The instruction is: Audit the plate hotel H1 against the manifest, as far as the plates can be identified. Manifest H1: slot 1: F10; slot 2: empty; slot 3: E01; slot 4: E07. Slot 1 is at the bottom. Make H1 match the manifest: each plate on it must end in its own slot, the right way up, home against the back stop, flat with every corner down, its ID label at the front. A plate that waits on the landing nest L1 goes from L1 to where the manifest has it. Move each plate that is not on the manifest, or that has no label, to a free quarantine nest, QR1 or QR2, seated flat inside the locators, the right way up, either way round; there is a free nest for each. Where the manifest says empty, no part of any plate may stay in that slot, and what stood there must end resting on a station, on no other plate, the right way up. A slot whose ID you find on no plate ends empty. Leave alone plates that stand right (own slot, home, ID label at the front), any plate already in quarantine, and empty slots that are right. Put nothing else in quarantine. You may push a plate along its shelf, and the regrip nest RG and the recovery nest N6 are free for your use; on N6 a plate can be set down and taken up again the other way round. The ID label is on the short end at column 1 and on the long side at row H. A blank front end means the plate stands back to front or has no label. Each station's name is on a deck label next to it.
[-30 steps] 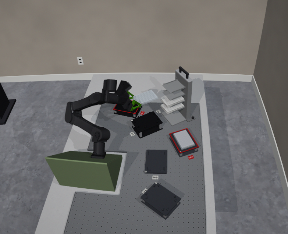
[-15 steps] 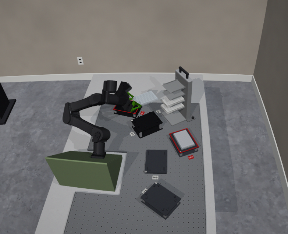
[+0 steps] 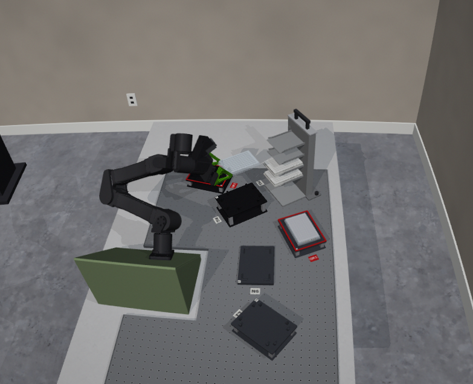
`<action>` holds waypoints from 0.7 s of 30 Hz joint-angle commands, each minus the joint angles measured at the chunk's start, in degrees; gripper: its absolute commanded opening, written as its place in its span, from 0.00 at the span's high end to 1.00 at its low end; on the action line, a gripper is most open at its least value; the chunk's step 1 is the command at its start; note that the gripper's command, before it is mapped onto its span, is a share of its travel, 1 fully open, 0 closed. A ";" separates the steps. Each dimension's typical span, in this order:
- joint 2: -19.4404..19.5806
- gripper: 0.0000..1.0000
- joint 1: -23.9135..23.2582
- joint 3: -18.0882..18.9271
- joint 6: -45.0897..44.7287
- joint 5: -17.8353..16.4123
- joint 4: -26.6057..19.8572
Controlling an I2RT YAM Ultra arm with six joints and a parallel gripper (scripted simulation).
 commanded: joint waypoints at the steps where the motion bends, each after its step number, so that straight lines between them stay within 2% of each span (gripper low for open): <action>1: -0.36 0.14 0.71 -0.01 0.06 2.42 0.30; 21: -1.85 0.14 6.72 -1.51 0.33 8.43 0.58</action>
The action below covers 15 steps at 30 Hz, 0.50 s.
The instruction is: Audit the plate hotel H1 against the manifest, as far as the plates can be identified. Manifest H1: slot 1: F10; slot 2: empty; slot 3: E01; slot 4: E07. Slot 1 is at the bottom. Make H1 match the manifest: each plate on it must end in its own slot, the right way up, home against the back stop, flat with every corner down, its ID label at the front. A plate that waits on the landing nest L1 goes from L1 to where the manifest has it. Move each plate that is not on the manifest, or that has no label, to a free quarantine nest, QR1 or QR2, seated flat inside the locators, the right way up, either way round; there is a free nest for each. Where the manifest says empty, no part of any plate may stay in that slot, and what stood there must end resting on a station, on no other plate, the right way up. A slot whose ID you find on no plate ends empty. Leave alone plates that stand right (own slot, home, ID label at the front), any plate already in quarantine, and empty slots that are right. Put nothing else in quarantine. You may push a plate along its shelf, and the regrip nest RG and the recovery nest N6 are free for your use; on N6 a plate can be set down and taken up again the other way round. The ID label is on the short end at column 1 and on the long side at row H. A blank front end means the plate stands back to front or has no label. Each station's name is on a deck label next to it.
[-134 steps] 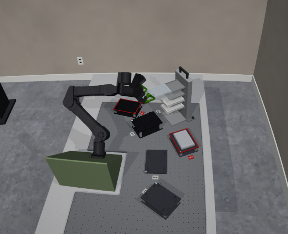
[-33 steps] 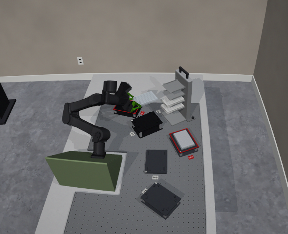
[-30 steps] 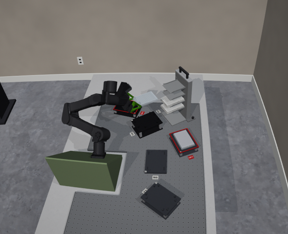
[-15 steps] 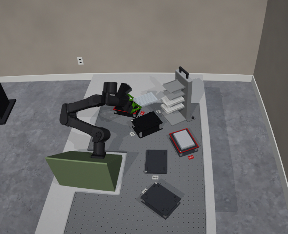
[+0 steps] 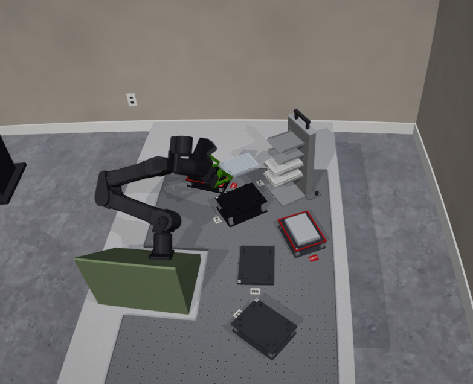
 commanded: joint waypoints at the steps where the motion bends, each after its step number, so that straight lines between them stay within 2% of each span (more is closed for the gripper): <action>1: -0.40 0.14 0.77 0.02 0.05 2.63 0.38; 15: -1.29 0.14 5.01 -0.97 0.19 6.87 0.62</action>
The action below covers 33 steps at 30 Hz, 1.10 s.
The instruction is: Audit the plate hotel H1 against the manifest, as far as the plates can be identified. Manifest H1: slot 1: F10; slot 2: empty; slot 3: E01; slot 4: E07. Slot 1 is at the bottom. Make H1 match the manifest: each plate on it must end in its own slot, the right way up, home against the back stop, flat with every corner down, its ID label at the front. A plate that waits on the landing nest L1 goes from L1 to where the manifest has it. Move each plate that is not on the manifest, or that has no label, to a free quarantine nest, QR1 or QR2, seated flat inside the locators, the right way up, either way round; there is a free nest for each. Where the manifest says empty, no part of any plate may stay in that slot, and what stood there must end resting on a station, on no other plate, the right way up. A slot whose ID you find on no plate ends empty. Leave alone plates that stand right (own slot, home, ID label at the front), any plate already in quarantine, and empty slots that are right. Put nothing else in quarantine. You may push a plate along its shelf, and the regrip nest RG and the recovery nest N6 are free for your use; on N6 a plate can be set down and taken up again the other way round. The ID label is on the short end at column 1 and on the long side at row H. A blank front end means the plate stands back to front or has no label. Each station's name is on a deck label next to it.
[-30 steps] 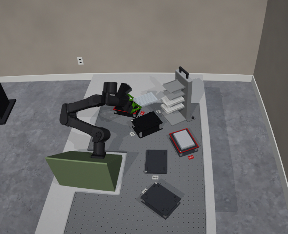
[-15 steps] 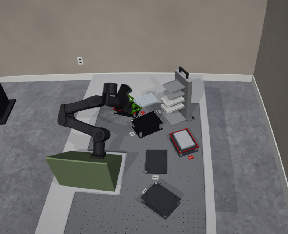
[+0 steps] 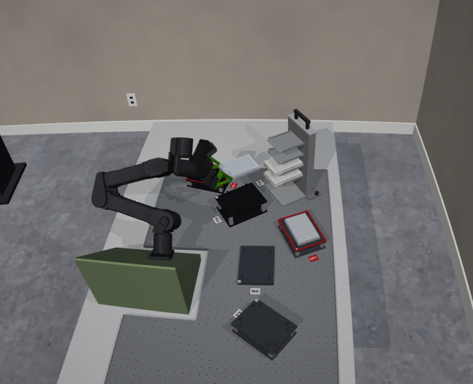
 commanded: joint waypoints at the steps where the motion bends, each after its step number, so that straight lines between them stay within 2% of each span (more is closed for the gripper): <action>1: -0.38 0.14 0.82 0.02 0.05 2.68 0.45; 33: -2.12 0.14 10.95 -2.32 0.29 12.80 1.28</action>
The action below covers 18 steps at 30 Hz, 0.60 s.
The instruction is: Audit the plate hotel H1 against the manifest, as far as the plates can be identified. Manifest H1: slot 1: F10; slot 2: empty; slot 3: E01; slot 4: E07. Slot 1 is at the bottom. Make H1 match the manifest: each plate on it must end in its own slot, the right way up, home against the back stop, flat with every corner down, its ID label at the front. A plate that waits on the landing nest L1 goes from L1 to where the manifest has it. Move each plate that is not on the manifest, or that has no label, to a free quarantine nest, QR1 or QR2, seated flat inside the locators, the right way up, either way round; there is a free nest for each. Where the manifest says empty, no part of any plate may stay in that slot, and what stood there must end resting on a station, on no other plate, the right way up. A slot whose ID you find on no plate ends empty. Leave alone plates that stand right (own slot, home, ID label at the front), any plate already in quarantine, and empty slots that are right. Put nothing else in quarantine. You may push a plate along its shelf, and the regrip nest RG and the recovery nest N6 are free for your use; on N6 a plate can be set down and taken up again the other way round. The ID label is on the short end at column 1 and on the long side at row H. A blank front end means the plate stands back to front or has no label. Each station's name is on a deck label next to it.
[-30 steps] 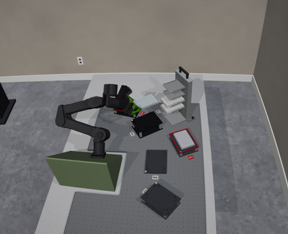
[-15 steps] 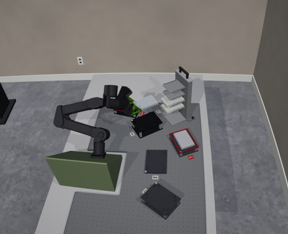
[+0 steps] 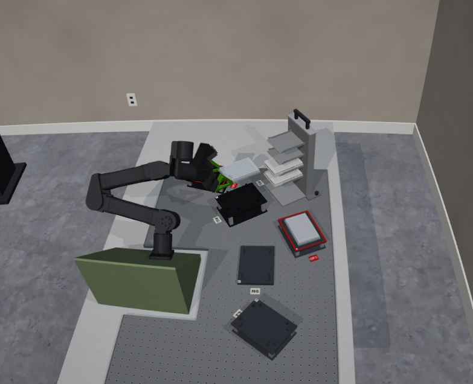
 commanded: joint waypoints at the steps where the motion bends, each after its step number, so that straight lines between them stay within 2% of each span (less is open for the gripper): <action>1: -0.32 0.14 0.84 0.05 0.04 2.69 0.64; 18: -1.03 0.14 6.21 -1.22 0.14 8.06 1.29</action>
